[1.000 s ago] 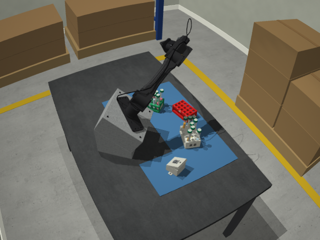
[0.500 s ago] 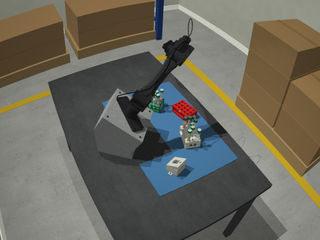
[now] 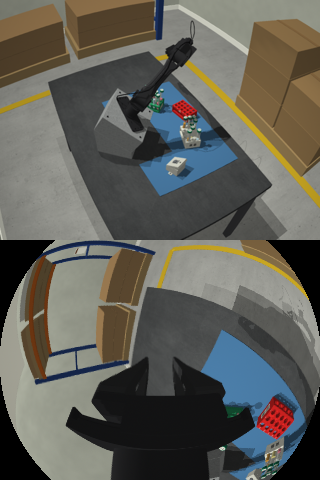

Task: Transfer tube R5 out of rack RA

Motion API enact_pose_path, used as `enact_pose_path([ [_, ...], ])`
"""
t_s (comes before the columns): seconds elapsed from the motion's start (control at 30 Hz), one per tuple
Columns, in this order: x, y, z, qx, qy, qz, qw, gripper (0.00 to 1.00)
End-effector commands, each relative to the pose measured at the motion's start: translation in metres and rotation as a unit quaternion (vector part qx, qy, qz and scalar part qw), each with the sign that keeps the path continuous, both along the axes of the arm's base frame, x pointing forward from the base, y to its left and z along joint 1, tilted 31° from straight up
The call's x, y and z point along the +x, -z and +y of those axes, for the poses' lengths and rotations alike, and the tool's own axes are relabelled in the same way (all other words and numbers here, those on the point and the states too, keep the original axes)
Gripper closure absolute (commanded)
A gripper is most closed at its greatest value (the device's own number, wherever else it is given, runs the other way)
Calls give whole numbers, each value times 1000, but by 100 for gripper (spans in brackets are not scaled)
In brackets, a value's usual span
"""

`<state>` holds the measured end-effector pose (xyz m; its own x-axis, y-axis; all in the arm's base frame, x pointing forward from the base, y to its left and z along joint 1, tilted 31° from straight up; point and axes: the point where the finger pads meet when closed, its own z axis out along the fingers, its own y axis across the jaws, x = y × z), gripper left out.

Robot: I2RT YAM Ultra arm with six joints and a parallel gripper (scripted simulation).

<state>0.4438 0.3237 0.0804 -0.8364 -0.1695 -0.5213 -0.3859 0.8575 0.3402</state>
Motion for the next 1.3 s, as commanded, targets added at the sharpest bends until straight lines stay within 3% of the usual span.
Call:
enact_pose_path([
  [0.0, -7, -11, -22, -17, 9, -7, 1000, 70],
  [0.17, -20, -10, -38, -59, 40, 2, 997, 70],
  [0.27, -19, -9, -60, -62, 44, 0, 997, 70],
  [0.33, -19, -9, -60, -62, 44, 0, 997, 70],
  [0.37, -25, -12, -56, -73, 44, -2, 996, 70],
  [0.4, -19, -25, -56, -74, 61, -12, 995, 70],
  [0.43, -20, -24, -60, -87, 70, -10, 994, 70],
  [0.47, -32, -8, -71, -104, 72, 8, 992, 70],
  [0.6, -34, -7, -98, -107, 76, 6, 991, 70],
  [0.67, -43, -6, -99, -132, 90, 11, 987, 70],
  [0.7, -35, -22, -98, -133, 102, -5, 986, 70],
  [0.73, -47, -6, -108, -150, 103, 13, 983, 70],
  [0.83, -49, -5, -130, -153, 106, 12, 982, 70],
  [0.9, -49, -5, -130, -153, 106, 12, 982, 70],
  [0.97, -47, -20, -125, -166, 123, -1, 979, 70],
  [1.07, -65, -5, -144, -197, 131, 18, 971, 70],
  [1.13, -66, -5, -161, -200, 134, 19, 970, 70],
  [1.27, -76, -6, -173, -214, 138, 20, 967, 70],
])
